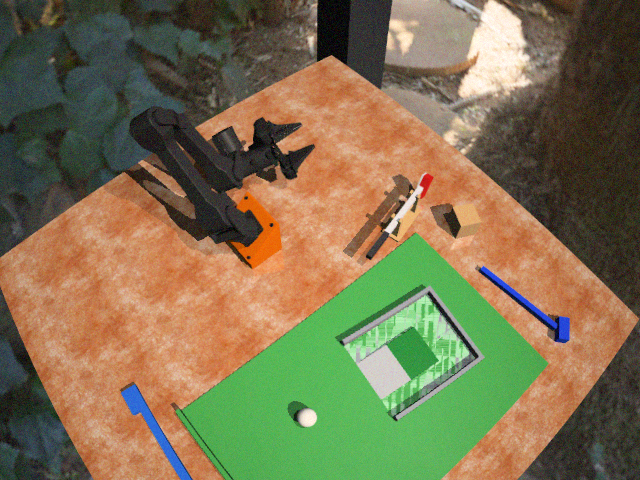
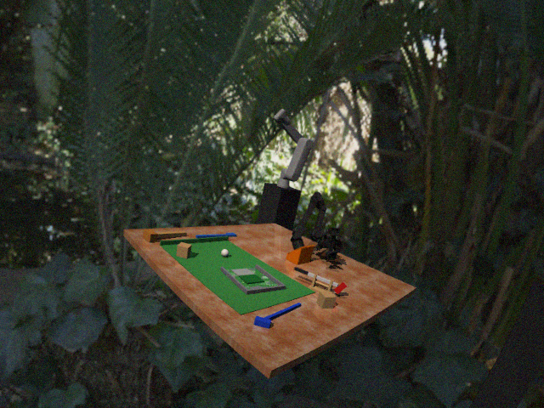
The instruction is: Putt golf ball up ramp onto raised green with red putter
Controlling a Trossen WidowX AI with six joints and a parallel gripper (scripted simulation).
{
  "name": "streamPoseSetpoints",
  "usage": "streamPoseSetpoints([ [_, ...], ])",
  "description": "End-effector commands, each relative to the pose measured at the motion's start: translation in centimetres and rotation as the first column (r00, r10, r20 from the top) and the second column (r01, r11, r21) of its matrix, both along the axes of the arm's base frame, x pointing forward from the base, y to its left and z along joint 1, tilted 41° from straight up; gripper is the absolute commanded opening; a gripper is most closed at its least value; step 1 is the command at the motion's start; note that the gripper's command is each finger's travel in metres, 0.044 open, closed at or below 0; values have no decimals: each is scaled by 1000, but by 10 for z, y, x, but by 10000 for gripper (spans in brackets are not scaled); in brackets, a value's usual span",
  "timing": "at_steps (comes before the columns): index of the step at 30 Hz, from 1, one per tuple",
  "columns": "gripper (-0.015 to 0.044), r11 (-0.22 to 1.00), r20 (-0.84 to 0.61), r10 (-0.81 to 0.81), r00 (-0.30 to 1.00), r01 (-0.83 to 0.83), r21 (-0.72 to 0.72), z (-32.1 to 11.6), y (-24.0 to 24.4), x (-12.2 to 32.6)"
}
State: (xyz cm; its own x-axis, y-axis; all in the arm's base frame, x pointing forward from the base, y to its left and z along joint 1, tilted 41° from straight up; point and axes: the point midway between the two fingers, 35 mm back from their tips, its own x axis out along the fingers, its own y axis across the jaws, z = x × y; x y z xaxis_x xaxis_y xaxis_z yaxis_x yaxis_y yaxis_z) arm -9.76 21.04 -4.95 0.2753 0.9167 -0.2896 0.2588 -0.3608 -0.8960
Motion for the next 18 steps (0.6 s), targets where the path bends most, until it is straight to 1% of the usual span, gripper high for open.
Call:
streamPoseSetpoints([
  [1,426,1000,1,-5,1000,5,-5,-1,1,1],
  [2,440,1000,6,-21,1000,21,-22,-5,4,2],
  [8,440,949,47,-219,975,224,-224,-42,38,32],
  [14,440,802,69,-408,911,393,-449,-68,61,73],
  [18,440,698,77,-507,859,461,-548,-76,69,99],
])
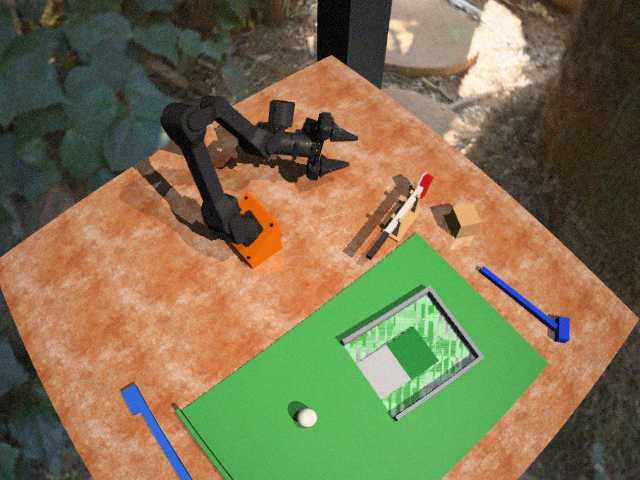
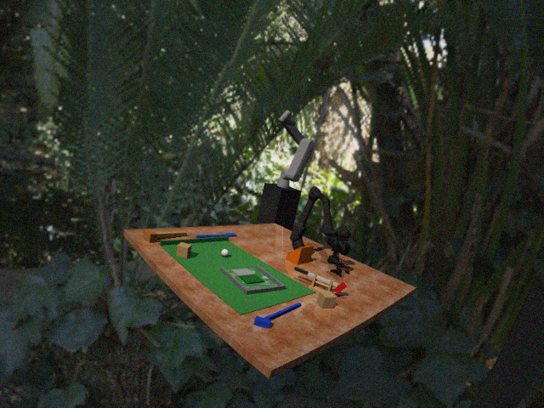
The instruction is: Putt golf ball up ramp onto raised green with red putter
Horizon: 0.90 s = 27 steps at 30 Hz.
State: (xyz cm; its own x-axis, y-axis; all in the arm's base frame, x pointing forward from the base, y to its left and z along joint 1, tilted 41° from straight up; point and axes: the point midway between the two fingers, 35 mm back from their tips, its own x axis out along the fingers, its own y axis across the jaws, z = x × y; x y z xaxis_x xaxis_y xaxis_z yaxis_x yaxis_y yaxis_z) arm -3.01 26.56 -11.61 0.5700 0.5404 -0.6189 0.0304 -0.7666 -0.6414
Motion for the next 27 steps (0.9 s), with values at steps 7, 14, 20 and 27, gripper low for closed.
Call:
streamPoseSetpoints([
  [7,440,856,-125,-461,879,403,-325,-13,21,100],
  [14,440,672,-169,-701,693,561,-484,-4,6,160],
  [20,440,471,-187,-865,465,627,-620,13,-20,205],
  [27,440,296,-176,-952,249,617,-729,35,-46,235],
])
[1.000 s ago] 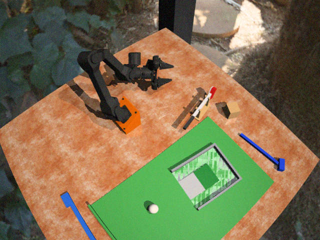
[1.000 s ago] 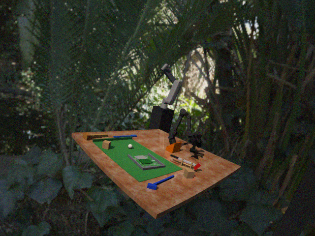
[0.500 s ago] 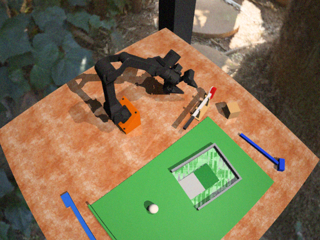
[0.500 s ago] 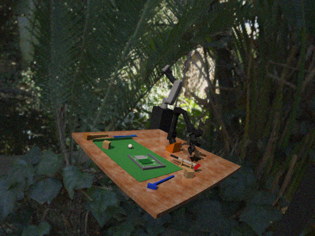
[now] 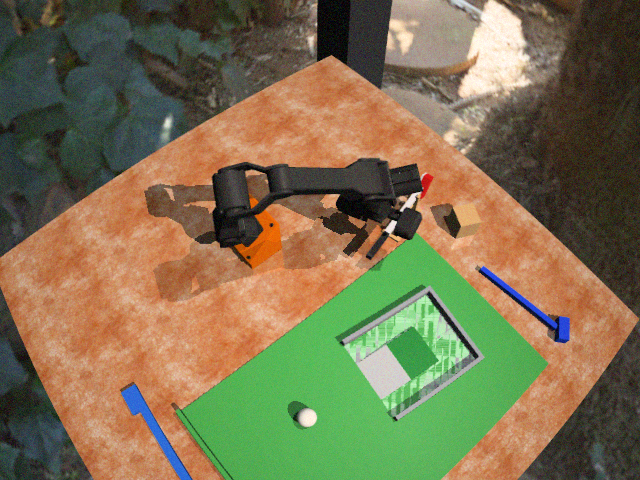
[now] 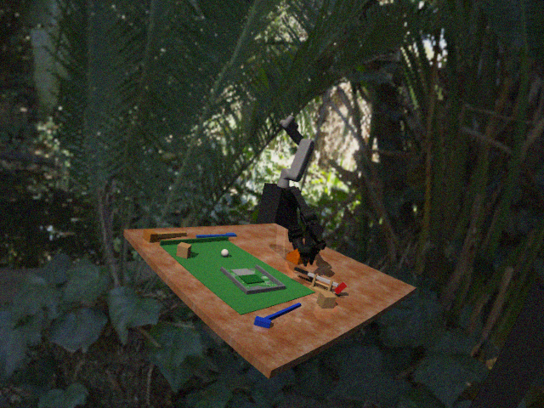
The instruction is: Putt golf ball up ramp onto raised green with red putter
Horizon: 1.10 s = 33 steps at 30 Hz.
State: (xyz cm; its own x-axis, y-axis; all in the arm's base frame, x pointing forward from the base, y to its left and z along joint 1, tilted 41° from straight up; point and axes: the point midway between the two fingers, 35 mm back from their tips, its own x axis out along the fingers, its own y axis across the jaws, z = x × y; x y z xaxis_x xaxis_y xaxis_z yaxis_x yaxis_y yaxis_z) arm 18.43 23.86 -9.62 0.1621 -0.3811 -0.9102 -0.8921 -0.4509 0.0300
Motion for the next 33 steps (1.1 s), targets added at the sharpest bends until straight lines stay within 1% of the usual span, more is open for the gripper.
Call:
streamPoseSetpoints([
  [1,440,987,-90,-158,983,155,-43,15,-19,21],
  [8,440,987,-90,-158,983,155,-43,14,-20,20],
  [13,440,987,-90,-158,983,155,-44,-2,-33,22],
  [20,440,987,-90,-158,983,155,-44,-4,-35,22],
  [25,440,987,-89,-158,983,155,-44,-19,-48,24],
  [33,440,987,-89,-158,983,155,-44,-21,-50,25],
])
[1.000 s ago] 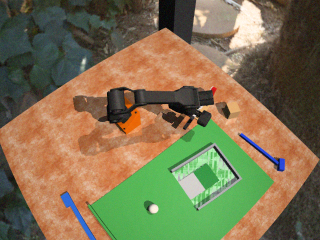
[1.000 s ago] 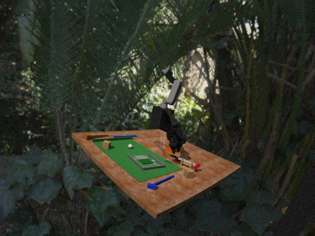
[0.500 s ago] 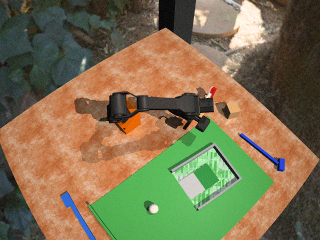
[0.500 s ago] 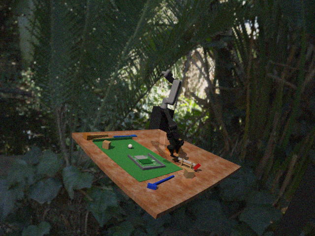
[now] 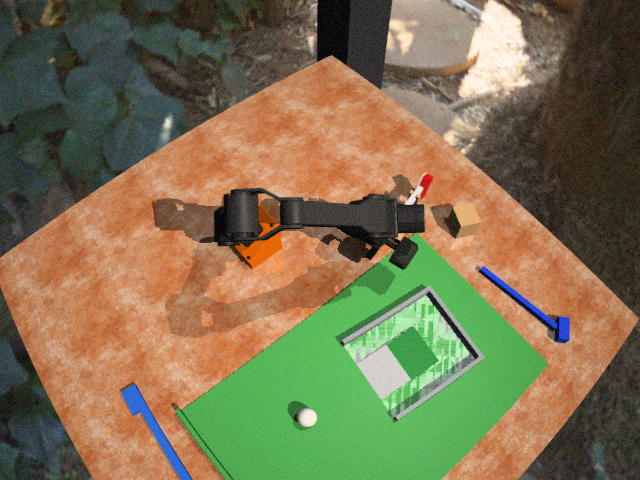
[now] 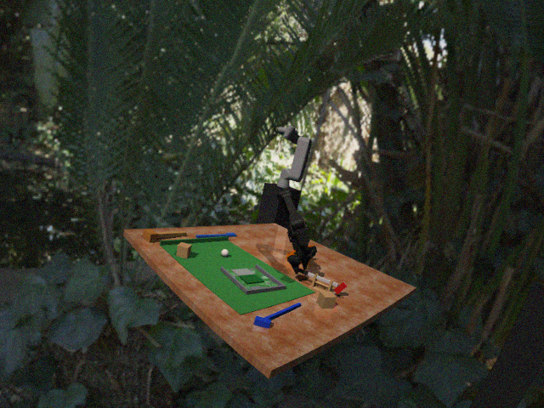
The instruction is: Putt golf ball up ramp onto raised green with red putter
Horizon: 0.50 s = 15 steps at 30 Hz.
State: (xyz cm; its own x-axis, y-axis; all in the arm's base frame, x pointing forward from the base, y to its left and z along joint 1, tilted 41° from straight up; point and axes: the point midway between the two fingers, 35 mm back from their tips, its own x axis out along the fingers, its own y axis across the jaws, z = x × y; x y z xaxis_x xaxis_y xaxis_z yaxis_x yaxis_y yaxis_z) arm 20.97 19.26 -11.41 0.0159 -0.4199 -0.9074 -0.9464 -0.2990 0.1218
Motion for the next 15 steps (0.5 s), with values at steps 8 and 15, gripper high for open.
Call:
streamPoseSetpoints([
  [8,440,1000,-5,5,1000,-5,-10,-12,-11,0],
  [15,440,1000,-4,5,1000,-5,-11,-20,-18,1],
])
